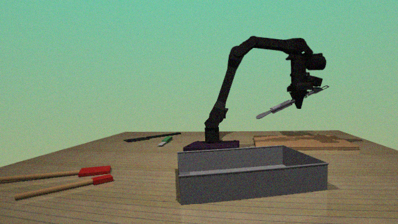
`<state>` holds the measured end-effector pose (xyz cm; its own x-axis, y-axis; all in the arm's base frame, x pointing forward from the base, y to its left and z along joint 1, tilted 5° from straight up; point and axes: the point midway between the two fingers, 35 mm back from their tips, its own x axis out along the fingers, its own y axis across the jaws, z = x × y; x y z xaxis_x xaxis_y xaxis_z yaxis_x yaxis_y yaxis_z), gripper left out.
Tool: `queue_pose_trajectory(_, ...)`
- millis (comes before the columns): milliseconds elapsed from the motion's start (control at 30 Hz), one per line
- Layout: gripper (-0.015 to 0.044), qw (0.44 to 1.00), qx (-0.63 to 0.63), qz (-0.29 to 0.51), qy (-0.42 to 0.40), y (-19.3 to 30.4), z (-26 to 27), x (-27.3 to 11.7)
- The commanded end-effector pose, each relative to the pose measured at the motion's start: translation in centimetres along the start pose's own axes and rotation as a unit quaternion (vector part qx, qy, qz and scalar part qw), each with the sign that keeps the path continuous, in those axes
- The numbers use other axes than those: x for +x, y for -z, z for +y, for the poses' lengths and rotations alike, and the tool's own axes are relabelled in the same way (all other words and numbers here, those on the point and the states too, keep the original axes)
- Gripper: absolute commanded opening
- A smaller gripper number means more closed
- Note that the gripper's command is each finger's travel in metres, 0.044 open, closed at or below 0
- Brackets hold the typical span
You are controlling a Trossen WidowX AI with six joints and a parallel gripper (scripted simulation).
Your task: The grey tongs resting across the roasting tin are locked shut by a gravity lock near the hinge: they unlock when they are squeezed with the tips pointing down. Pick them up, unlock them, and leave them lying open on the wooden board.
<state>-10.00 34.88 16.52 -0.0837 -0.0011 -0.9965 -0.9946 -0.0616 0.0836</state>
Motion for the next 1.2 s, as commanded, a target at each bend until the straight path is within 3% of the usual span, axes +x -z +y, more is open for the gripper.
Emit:
queue_pose_trajectory(0,-0.0150,1.000,-0.002,-0.001,-0.002,-0.1,0.1,0.6)
queue_pose_trajectory(1167,-0.0150,1.000,-0.002,-0.001,-0.002,-0.3,0.2,6.4)
